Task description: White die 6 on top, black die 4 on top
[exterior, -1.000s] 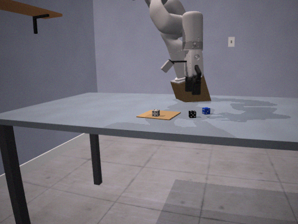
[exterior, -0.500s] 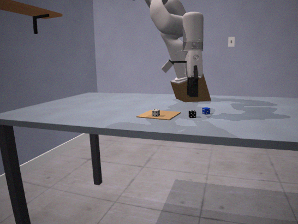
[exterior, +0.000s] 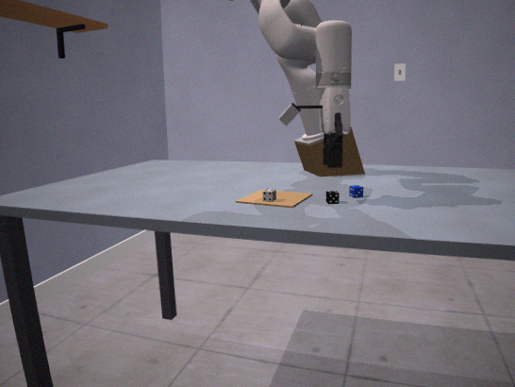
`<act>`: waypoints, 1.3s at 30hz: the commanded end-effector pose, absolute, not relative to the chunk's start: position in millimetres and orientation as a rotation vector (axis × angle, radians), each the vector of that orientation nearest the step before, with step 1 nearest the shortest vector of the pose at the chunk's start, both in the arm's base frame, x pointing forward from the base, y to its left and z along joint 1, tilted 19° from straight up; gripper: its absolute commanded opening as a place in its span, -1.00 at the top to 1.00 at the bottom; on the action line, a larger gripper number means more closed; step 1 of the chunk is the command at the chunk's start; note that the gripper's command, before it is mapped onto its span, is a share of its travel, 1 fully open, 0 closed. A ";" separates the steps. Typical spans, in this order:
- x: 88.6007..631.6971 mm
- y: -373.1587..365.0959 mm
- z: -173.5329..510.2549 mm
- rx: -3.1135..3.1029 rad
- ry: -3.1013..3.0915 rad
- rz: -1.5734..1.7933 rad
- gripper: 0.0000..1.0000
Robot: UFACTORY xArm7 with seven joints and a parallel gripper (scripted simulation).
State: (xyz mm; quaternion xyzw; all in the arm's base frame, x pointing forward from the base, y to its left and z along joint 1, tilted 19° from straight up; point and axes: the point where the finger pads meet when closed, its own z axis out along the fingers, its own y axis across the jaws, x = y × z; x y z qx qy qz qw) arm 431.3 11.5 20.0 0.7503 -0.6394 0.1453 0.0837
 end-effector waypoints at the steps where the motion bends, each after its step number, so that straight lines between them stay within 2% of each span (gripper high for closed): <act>1: 432.5 12.4 21.2 2.242 -1.908 0.438 0.17; 39: 435.0 6.0 0.5 2.242 -1.909 0.438 0.17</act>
